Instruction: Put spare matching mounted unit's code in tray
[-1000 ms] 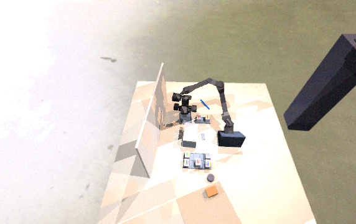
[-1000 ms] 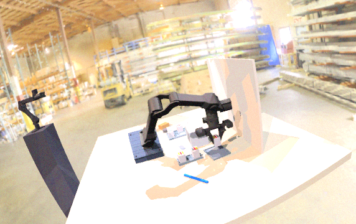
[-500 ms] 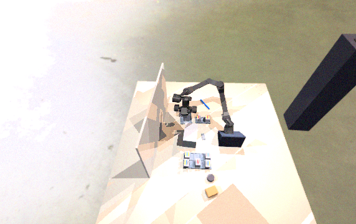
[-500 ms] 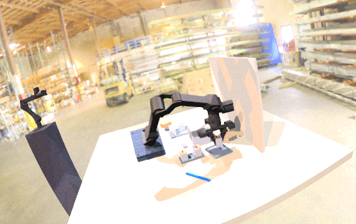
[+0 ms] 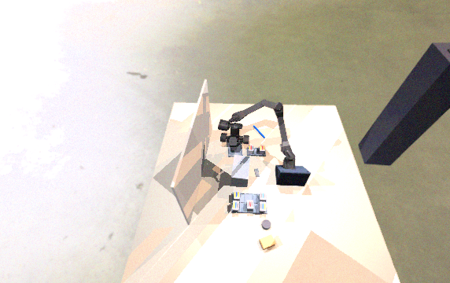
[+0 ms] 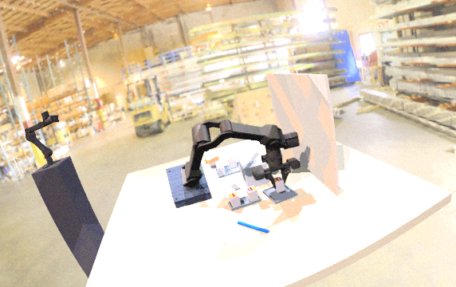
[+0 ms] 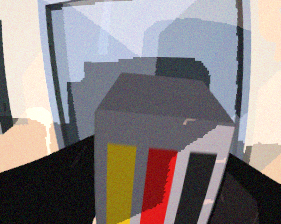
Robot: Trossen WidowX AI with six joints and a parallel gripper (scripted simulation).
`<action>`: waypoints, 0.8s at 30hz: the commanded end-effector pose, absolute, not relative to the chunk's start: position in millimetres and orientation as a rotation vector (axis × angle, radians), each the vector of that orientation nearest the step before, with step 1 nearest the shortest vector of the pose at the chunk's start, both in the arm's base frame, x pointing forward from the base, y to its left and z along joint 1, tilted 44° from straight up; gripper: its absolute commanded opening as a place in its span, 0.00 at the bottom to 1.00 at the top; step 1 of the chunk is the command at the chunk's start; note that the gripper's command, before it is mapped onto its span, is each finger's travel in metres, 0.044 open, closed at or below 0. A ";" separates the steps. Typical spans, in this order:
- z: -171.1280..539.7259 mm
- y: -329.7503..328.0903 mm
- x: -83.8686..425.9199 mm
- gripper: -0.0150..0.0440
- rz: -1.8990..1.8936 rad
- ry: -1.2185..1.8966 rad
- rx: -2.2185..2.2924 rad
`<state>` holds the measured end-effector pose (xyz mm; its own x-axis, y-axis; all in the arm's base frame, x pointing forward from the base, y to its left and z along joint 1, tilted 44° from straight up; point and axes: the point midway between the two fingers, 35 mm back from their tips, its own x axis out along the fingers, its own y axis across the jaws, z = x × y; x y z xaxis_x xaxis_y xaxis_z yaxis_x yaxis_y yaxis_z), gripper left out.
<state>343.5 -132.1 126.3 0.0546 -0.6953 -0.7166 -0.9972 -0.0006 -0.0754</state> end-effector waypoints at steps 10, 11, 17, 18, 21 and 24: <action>121.9 -136.9 342.2 0.34 0.667 1.702 -1.755; 121.9 -136.9 342.2 0.39 0.667 1.702 -1.755; 121.9 -136.9 342.2 0.65 0.667 1.702 -1.755; 121.9 -136.9 342.2 0.70 0.667 1.702 -1.755; 121.9 -136.9 342.2 0.83 0.667 1.702 -1.755; 121.9 -136.9 342.2 0.97 0.667 1.702 -1.755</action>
